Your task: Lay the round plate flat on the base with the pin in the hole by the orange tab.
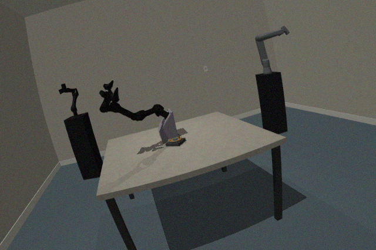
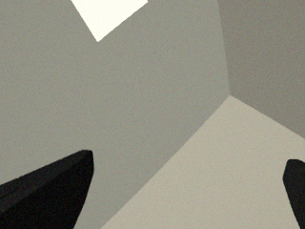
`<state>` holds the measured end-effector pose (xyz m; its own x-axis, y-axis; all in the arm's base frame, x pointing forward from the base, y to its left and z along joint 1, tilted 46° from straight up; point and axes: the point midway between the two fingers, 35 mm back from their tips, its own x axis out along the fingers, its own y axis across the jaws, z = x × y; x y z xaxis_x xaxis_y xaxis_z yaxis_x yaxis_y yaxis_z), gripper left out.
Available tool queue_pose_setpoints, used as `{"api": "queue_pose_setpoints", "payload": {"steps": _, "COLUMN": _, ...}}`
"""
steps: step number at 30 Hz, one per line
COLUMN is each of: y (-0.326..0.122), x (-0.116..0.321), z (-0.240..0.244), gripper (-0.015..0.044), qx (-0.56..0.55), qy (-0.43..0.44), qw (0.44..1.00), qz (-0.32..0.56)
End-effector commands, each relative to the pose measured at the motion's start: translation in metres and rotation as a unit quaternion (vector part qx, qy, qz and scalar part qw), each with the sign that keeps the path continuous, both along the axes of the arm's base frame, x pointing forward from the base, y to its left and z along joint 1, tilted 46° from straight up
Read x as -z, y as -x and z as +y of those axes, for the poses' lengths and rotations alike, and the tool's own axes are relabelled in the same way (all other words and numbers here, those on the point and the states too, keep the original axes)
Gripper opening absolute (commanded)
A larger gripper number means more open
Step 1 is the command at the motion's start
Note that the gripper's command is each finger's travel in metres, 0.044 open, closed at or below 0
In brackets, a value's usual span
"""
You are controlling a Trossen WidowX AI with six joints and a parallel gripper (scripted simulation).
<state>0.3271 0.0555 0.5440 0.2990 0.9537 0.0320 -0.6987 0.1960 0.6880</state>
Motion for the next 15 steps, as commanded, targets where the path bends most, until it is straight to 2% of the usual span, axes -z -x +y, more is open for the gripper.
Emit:
{"api": "queue_pose_setpoints", "payload": {"steps": 1, "y": 0.001, "x": -0.002, "z": -0.001, "gripper": 0.0374, "qx": 0.003, "qy": -0.005, "qw": 1.000, "qz": 0.002}}
{"api": "queue_pose_setpoints", "payload": {"steps": 3, "y": 0.011, "x": -0.020, "z": -0.012, "gripper": 0.0321, "qx": 0.024, "qy": -0.042, "qw": 0.999, "qz": 0.006}}
{"api": "queue_pose_setpoints", "payload": {"steps": 5, "y": 0.058, "x": -0.047, "z": -0.020, "gripper": 0.0269, "qx": 0.068, "qy": -0.038, "qw": 0.996, "qz": -0.048}}
{"api": "queue_pose_setpoints", "payload": {"steps": 10, "y": 0.104, "x": -0.066, "z": -0.018, "gripper": 0.0137, "qx": 0.107, "qy": -0.029, "qw": 0.989, "qz": -0.099}}
{"api": "queue_pose_setpoints", "payload": {"steps": 15, "y": 0.191, "x": -0.084, "z": 0.016, "gripper": 0.0006, "qx": 0.181, "qy": 0.005, "qw": 0.963, "qz": -0.200}}
